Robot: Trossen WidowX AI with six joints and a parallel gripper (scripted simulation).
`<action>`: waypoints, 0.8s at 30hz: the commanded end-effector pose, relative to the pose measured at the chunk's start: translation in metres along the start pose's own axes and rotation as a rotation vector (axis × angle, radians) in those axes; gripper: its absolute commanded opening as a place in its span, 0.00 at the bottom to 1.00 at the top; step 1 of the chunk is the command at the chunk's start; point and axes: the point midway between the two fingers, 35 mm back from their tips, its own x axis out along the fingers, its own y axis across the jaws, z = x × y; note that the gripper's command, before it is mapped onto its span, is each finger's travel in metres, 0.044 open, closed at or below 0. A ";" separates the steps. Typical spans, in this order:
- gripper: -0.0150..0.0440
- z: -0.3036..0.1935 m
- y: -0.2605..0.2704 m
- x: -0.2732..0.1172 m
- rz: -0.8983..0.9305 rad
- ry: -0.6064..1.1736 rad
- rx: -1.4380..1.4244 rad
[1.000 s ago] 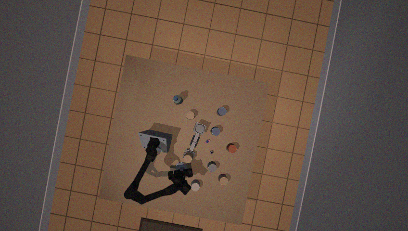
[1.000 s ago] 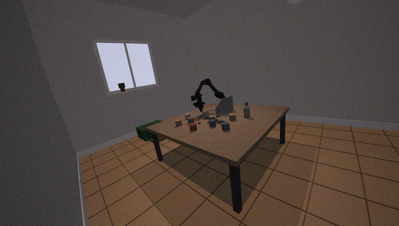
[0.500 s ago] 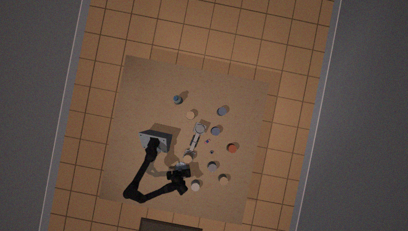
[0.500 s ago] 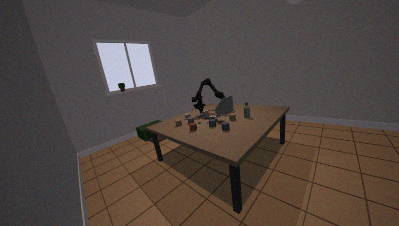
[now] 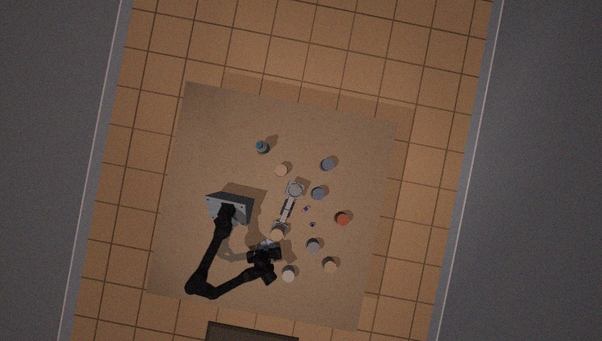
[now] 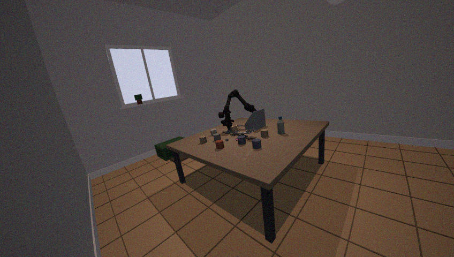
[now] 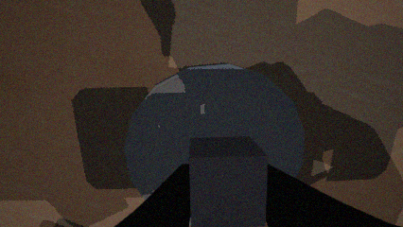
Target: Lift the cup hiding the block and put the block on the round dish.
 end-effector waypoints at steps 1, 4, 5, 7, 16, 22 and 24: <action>0.25 -0.002 0.001 0.008 0.000 0.006 -0.009; 0.25 -0.002 0.001 0.013 0.000 0.006 -0.009; 0.25 -0.002 0.001 0.013 0.000 0.006 -0.009; 0.30 -0.001 0.000 0.009 -0.001 0.001 -0.002; 0.70 -0.001 0.000 0.009 -0.001 0.001 -0.002; 0.97 -0.001 0.000 0.006 -0.001 0.002 -0.002; 1.00 -0.001 0.002 -0.012 0.001 0.006 -0.003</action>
